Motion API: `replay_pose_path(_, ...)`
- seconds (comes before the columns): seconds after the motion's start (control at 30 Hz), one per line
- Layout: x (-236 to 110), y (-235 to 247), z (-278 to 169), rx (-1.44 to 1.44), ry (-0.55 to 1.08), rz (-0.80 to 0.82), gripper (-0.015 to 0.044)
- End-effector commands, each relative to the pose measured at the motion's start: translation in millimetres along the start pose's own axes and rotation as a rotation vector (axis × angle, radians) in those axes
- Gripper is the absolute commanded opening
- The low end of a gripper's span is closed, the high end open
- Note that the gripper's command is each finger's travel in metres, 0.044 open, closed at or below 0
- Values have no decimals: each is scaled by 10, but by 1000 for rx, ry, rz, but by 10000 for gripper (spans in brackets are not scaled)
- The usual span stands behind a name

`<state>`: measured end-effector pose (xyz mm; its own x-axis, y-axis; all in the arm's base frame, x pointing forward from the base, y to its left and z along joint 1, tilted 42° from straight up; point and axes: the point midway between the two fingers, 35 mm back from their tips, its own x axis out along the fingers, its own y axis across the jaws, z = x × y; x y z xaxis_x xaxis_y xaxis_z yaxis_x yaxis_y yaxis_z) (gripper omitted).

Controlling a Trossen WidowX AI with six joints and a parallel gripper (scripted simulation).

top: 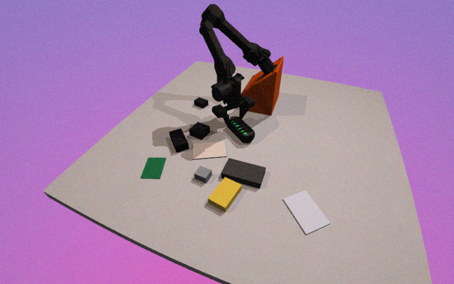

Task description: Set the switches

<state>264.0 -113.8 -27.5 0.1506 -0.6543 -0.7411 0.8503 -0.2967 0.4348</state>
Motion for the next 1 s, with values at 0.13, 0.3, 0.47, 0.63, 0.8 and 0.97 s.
replay_pose_path(0.13, -1, 8, -45, -2, 5, 0, 51)
replay_pose_path(0.3, -1, 17, -92, -2, 5, 0, 0)
replay_pose_path(0.47, -5, 24, -133, -2, 5, 0, 0)
replay_pose_path(0.63, -11, 24, -135, -2, 5, 0, 0)
replay_pose_path(0.8, -16, 24, -135, -2, 5, 0, 0)
replay_pose_path(0.97, -16, 24, -135, -2, 5, 0, 0)
